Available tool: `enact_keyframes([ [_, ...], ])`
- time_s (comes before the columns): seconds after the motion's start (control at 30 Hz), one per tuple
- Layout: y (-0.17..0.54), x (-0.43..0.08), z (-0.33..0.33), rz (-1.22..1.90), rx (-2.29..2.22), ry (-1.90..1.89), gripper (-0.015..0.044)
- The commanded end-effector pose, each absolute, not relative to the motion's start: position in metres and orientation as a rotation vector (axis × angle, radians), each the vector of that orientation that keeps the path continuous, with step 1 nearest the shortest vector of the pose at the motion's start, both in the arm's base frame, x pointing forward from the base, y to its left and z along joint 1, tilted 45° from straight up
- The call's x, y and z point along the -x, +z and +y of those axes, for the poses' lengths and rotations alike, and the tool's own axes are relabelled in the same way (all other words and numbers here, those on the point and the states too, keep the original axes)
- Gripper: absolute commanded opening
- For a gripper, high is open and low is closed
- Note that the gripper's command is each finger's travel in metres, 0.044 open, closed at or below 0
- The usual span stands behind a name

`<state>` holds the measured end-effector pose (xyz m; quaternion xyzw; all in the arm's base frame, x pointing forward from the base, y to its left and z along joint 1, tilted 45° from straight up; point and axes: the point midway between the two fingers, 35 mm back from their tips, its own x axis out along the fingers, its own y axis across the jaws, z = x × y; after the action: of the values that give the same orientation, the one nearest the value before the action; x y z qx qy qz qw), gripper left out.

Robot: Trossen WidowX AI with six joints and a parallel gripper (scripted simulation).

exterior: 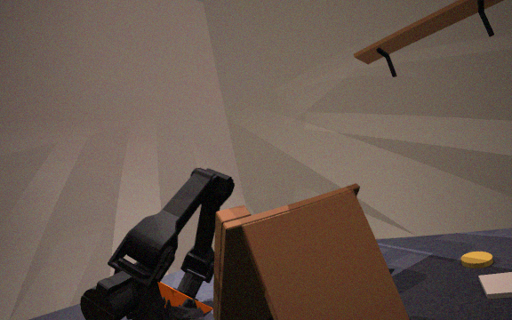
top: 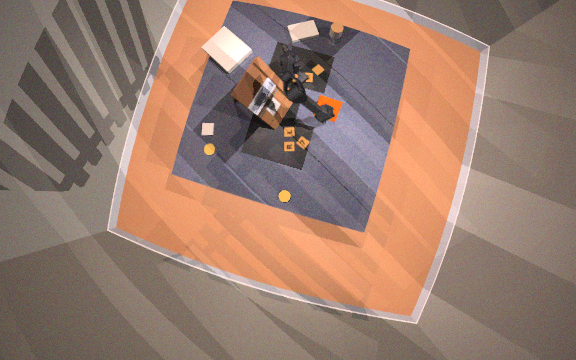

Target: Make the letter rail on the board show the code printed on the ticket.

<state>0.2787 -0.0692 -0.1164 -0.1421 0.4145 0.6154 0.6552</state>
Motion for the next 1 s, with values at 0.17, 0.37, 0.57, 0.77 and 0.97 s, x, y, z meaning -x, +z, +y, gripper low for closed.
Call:
enact_keyframes([
  [0.17,-0.1168,-0.2777,-0.0678,0.939,0.314,1.394,0.034],
  [0.37,-0.1168,-0.2777,-0.0678,0.939,0.314,1.394,0.034],
  [0.57,-0.1168,-0.2777,-0.0678,0.939,0.314,1.394,0.034],
  [0.77,-0.1168,-0.2777,-0.0678,0.939,0.314,1.394,0.034],
  [0.97,-0.1172,-0.2777,-0.0675,0.939,0.314,1.394,0.0314],
])
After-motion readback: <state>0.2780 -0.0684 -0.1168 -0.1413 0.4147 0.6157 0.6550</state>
